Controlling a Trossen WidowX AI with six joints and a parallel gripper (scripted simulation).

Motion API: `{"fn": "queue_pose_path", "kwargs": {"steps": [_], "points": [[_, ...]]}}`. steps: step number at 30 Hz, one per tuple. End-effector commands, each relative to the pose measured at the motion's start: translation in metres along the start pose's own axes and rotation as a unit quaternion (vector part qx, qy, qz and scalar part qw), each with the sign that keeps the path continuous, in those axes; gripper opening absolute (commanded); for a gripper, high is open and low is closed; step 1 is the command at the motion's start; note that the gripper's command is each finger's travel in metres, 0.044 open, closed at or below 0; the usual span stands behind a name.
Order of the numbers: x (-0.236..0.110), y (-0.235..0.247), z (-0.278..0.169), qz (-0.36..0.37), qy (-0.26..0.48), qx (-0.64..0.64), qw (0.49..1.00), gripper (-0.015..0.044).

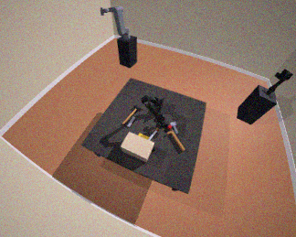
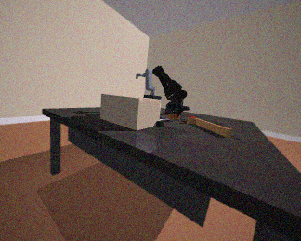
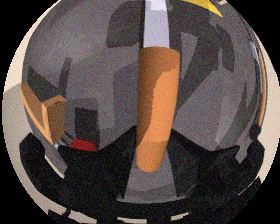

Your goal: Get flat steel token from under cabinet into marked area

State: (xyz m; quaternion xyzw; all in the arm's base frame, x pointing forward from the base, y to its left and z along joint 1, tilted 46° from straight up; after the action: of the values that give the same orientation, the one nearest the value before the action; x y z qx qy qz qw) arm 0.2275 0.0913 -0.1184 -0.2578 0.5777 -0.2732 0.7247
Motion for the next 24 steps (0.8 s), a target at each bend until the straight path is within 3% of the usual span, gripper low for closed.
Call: {"fn": "queue_pose_path", "kwargs": {"steps": [1,13,20,24], "points": [[-0.001,0.007,0.000,0.001,-0.002,-0.001,1.000,0.0000],[-0.001,0.018,-0.002,0.001,-0.002,0.001,1.000,0.0000],[0.000,0.014,-0.002,0.001,0.000,0.003,1.000,0.0184],[0.000,0.014,-0.002,0.000,0.000,0.002,1.000,0.0200]]}}
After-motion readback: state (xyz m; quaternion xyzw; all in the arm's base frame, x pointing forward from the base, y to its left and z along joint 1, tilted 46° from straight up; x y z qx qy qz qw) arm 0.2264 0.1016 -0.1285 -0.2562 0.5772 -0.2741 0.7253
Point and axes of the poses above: the point midway between the two fingers, 35 mm back from their tips, its own x axis out along the fingers, its own y axis across the jaws, z = x × y, the point moved 2 cm from there along -x, back along the fingers, and after that the axes turned 3 degrees about -x, right-handed, at the moved point
